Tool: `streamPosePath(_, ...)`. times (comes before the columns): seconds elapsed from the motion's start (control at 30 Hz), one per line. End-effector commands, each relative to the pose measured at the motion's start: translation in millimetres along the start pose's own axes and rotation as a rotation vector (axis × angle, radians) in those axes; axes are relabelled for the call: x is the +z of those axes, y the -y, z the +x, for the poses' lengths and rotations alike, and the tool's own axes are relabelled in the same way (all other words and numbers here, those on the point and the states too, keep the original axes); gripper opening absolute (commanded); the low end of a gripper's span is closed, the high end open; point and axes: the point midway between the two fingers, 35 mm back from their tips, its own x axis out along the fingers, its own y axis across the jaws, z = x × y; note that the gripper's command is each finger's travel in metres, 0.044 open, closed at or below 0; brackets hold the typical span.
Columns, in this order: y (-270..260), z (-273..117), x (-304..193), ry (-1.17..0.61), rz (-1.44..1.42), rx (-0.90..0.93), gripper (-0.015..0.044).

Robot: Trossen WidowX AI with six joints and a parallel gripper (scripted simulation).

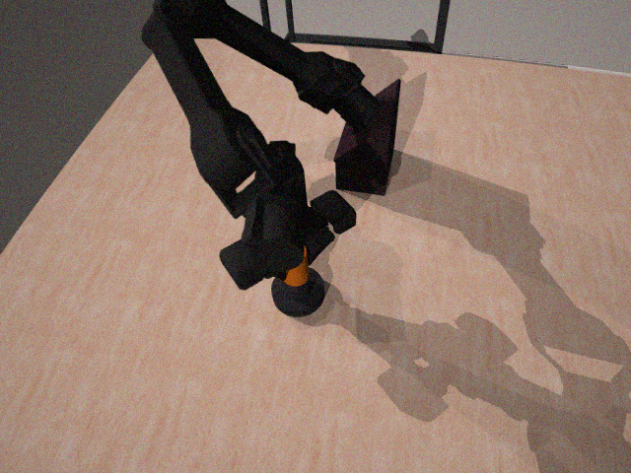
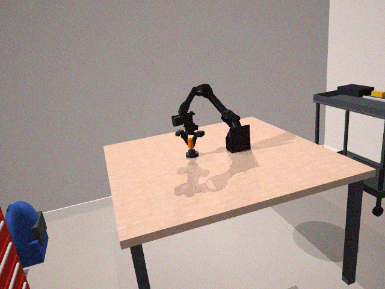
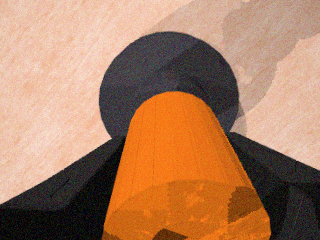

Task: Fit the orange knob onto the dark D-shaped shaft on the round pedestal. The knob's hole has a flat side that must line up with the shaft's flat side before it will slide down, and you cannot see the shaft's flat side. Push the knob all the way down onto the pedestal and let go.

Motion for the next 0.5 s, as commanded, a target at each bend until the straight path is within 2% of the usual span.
streamPosePath(0.0, -0.2, 0.3, 0.5, 0.0, -0.001, 0.001, 0.0)
streamPosePath(0.47, -0.6, 7.8, 0.0, 0.001, 0.088, 0.001, 0.0)
